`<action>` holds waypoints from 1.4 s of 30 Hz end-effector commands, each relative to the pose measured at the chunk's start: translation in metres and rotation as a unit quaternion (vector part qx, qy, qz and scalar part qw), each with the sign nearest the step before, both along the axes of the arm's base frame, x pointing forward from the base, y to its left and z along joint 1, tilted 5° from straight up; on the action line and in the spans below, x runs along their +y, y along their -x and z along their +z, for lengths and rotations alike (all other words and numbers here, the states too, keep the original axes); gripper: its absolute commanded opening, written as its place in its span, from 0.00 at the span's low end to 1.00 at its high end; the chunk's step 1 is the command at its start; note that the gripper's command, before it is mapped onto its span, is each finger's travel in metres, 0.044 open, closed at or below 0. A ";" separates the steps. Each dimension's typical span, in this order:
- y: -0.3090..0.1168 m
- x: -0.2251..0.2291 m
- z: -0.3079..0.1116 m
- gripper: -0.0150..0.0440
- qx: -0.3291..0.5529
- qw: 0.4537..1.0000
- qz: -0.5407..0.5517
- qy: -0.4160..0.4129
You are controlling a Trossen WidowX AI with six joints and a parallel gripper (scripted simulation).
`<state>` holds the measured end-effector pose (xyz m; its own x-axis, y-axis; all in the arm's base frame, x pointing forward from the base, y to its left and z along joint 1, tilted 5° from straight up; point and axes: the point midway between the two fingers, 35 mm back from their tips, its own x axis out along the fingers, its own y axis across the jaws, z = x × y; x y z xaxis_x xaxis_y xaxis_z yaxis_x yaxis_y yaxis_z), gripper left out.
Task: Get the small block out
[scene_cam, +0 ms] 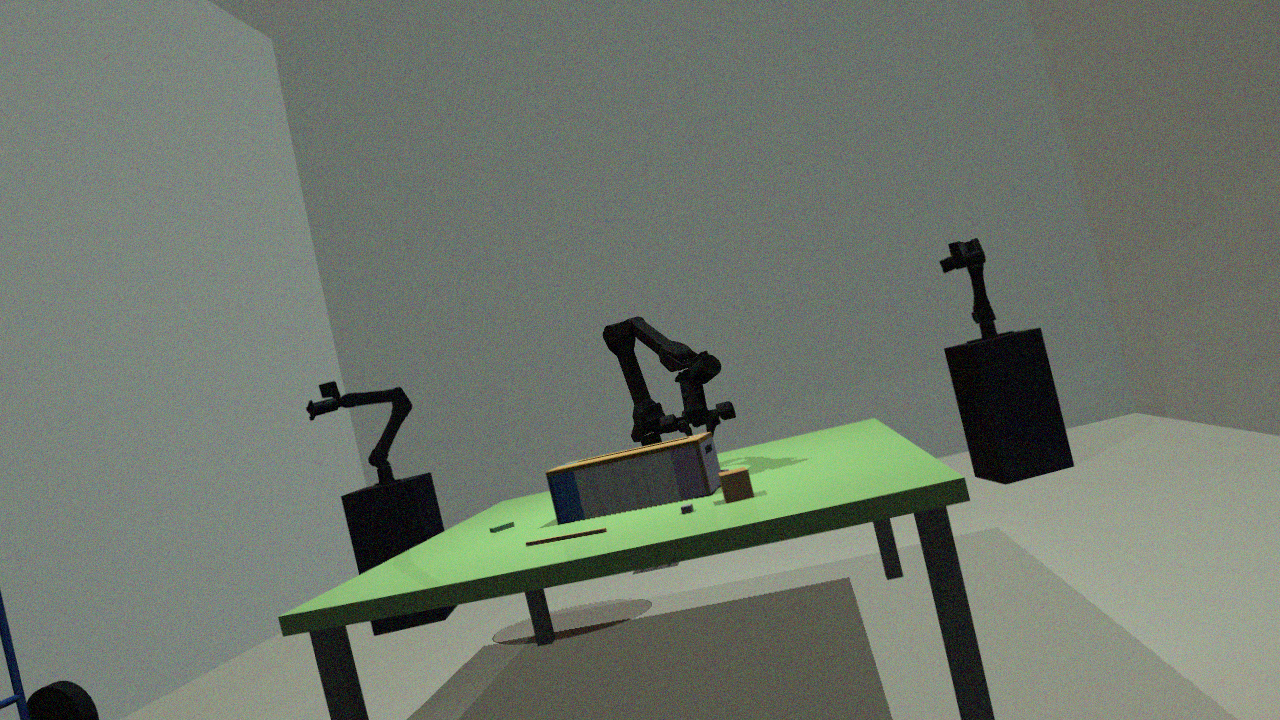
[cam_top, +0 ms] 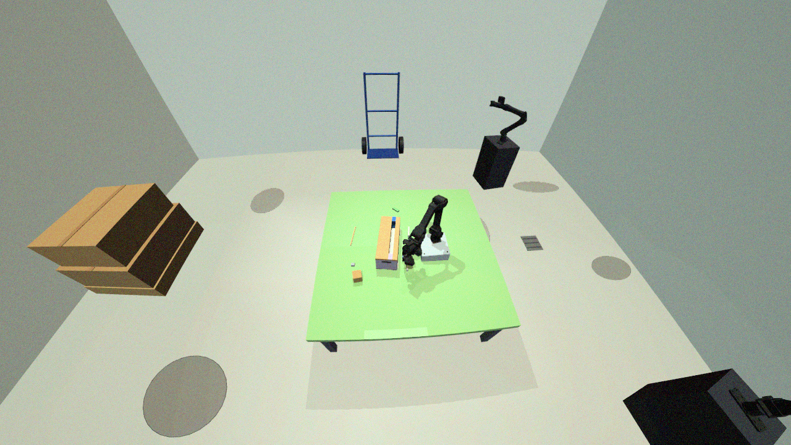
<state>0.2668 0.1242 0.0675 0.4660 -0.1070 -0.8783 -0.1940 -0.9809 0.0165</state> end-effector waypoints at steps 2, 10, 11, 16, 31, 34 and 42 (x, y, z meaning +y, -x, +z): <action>0.004 -0.005 0.020 0.25 0.000 0.998 0.056 -0.002; 0.013 -0.015 0.047 0.25 -0.008 0.990 0.144 0.003; 0.015 -0.016 0.050 0.25 -0.010 0.988 0.155 0.004; 0.023 -0.022 0.066 0.25 -0.021 0.977 0.211 0.010; 0.033 -0.028 0.082 0.25 -0.038 0.962 0.271 0.021; 0.033 -0.028 0.082 0.25 -0.038 0.962 0.271 0.021; 0.033 -0.028 0.082 0.25 -0.038 0.962 0.271 0.021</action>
